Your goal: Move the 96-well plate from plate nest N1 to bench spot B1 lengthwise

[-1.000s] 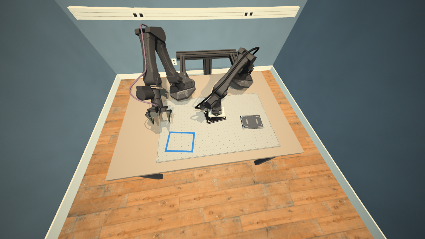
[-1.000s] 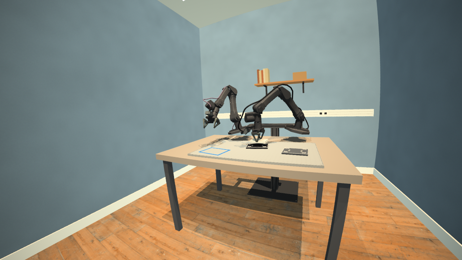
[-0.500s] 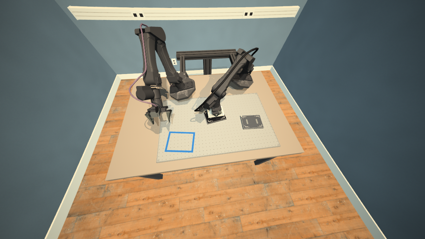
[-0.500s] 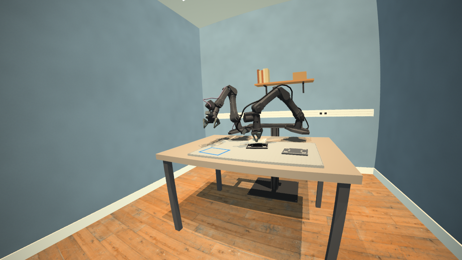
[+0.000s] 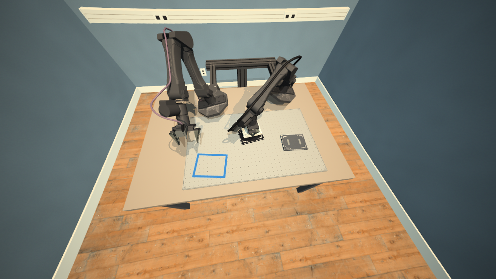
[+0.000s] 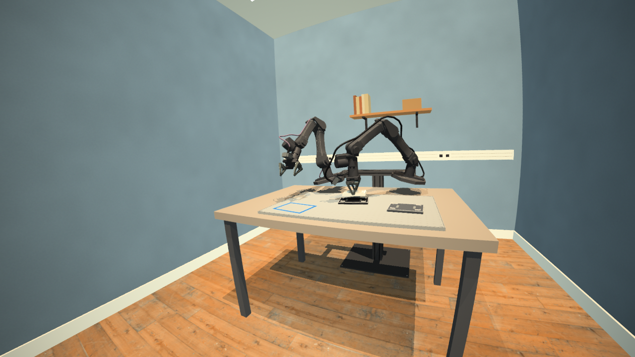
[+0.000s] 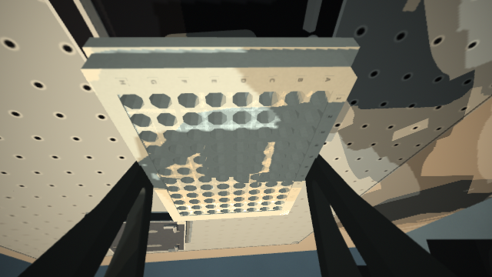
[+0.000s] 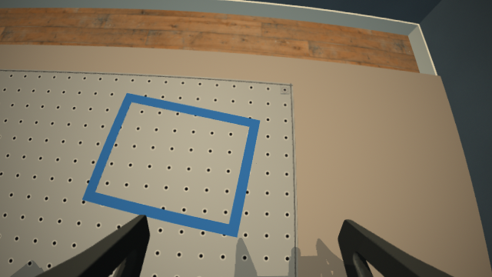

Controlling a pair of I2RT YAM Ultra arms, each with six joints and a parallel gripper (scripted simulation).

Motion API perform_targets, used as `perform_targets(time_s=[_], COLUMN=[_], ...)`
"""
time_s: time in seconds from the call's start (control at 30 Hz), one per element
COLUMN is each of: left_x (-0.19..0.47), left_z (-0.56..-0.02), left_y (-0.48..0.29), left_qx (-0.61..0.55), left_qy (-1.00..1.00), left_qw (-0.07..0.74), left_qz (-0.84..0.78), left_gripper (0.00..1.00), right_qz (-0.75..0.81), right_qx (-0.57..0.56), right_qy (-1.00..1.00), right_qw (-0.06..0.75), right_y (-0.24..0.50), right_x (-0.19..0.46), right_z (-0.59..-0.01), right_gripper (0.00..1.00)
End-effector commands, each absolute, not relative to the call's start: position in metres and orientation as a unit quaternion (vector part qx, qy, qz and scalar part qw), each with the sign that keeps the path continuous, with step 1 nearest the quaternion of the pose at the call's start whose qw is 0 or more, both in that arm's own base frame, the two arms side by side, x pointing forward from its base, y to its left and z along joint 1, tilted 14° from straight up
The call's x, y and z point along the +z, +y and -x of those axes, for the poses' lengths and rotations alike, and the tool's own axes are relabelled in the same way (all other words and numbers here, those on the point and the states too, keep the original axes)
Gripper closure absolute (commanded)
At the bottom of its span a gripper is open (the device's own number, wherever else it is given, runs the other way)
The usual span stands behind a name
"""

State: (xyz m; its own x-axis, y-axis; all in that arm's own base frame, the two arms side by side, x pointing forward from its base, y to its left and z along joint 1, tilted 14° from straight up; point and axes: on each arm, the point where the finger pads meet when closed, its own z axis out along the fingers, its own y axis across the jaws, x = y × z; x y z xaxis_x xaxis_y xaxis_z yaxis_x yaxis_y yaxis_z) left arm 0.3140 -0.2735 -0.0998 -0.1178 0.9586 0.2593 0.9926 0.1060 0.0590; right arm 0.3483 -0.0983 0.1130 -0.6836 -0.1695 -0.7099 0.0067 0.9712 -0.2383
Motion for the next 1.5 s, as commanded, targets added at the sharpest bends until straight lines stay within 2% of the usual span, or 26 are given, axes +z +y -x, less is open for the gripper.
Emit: perform_targets(time_s=[0.0,0.3,0.4,0.97,1.07,1.47], left_x=[-0.084,-0.088,-0.097,-0.099,-0.106,-0.105], left_z=[-0.321,-0.336,-0.325,-0.330,-0.322,-0.322], left_y=[-0.287,-0.298,-0.286,-0.292,-0.278,-0.280], left_qx=[-0.111,-0.111,-0.111,-0.106,-0.109,-0.111], left_qy=[-0.750,-0.768,-0.767,-0.758,-0.760,-0.761], left_qw=[0.058,0.020,0.043,0.030,0.052,0.051], left_qz=[0.650,0.630,0.630,0.643,0.638,0.638], left_gripper=[0.21,0.21,0.21,0.21,0.21,0.21], right_qz=[0.047,0.047,0.047,0.047,0.047,0.047], right_qx=[-0.115,-0.115,-0.115,-0.115,-0.115,-0.115], right_qy=[0.902,0.902,0.902,0.902,0.902,0.902], right_qw=[0.414,0.414,0.414,0.414,0.414,0.414], right_y=[-0.099,-0.099,-0.099,-0.099,-0.099,-0.099], right_x=[0.130,0.130,0.130,0.130,0.130,0.130], right_z=[-0.354,-0.354,-0.354,-0.354,-0.354,-0.354], right_gripper=[0.00,0.00,0.00,0.00,0.00,0.00])
